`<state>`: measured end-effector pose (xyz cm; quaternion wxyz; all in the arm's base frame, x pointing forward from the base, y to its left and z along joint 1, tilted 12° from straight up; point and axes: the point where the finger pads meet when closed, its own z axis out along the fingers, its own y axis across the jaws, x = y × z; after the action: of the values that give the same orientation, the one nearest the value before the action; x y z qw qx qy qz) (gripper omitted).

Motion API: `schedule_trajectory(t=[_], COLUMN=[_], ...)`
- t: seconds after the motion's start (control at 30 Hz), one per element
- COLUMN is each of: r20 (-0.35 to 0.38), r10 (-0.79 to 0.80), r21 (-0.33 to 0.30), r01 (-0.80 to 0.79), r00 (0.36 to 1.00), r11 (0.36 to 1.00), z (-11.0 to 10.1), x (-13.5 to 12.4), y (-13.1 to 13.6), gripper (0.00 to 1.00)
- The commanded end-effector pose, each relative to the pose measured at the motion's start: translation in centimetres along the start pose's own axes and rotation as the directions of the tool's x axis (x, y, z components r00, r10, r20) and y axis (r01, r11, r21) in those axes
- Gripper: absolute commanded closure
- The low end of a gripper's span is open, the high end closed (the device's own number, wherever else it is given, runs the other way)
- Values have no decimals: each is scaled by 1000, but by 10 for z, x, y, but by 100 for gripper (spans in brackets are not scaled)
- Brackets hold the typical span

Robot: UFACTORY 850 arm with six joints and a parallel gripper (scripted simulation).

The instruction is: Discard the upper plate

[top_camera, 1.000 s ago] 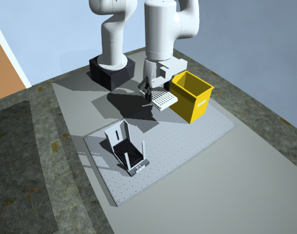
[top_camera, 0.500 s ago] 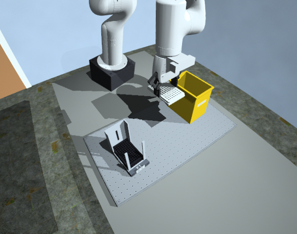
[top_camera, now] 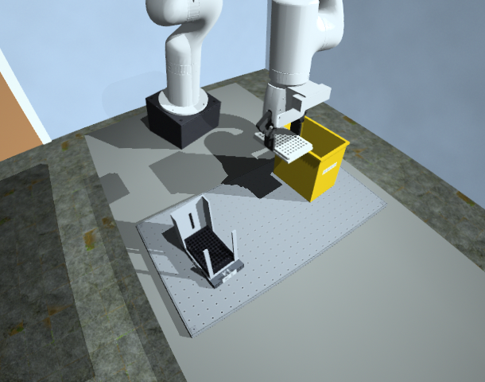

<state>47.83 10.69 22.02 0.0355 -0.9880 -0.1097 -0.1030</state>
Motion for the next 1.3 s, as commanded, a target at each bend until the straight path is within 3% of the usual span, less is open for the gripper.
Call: schedule_trajectory(t=[0.0,1.27], r20=[-1,-1], r10=[1,1], r21=[-4,-4], r01=[-1,-1], r00=[1000,1000], r11=[1000,1000], z=[0,5], x=[0,-11], y=[-16,-129], gripper=[100,100])
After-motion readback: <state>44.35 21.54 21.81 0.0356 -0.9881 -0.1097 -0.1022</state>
